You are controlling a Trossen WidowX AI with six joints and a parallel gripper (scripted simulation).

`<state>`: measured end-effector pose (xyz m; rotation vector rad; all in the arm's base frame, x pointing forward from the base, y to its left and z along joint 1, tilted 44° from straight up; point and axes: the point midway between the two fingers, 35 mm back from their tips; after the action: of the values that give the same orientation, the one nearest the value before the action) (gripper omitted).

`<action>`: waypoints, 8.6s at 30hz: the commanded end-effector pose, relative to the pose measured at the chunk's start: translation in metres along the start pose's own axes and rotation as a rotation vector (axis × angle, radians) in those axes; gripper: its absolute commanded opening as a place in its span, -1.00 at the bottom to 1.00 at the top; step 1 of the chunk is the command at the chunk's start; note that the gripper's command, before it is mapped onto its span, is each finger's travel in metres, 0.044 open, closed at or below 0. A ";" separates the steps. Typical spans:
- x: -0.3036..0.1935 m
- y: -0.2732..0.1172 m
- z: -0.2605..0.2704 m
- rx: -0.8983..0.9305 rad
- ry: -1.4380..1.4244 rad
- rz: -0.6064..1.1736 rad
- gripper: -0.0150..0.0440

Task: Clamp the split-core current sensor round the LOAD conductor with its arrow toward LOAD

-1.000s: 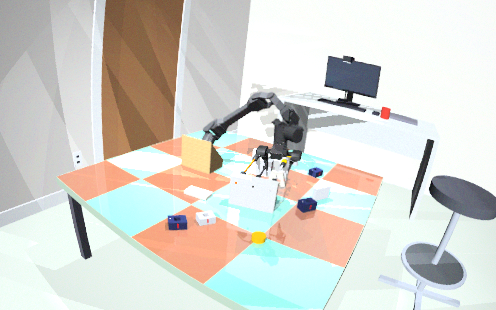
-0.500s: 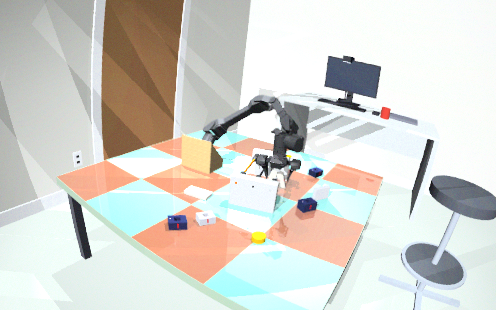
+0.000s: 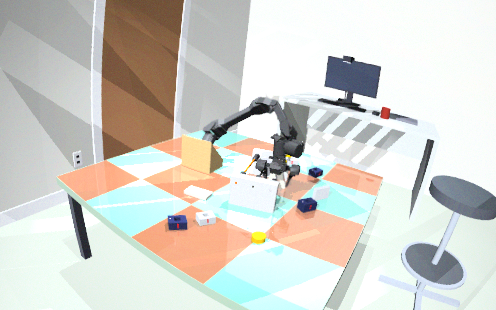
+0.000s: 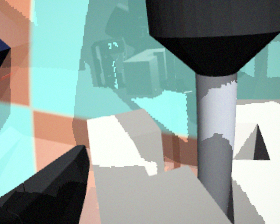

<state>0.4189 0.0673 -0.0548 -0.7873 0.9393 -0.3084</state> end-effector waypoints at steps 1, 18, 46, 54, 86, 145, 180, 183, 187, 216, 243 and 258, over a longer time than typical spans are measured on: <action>0.000 -0.001 0.000 0.001 0.000 -0.001 0.95; 0.000 -0.001 0.000 0.001 0.000 -0.001 0.57; 0.000 -0.001 0.000 0.001 0.000 -0.001 -0.49; 0.000 -0.001 0.000 0.001 0.000 -0.001 -0.49; 0.001 -0.003 0.000 0.038 0.004 -0.010 -0.49; 0.001 -0.015 0.000 0.188 0.011 -0.039 0.39; 0.000 -0.016 -0.003 0.081 0.009 -0.016 -0.49; 0.000 -0.016 -0.003 0.081 0.009 -0.016 -0.49; 0.000 -0.016 -0.002 0.081 0.009 -0.016 -0.49; 0.000 -0.014 -0.003 0.083 0.011 -0.013 0.43; 0.000 -0.014 -0.002 0.084 0.010 -0.015 0.30; 0.000 -0.014 -0.002 0.084 0.010 -0.015 -0.04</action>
<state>0.4185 0.0562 -0.0455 -0.7161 0.9244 -0.3628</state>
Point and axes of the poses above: the point midway between the two fingers, 35 mm back from their tips, its own y axis out along the fingers, its own z axis across the jaws, x = y × z, and after that the axes turned 13 degrees about -y, right-handed
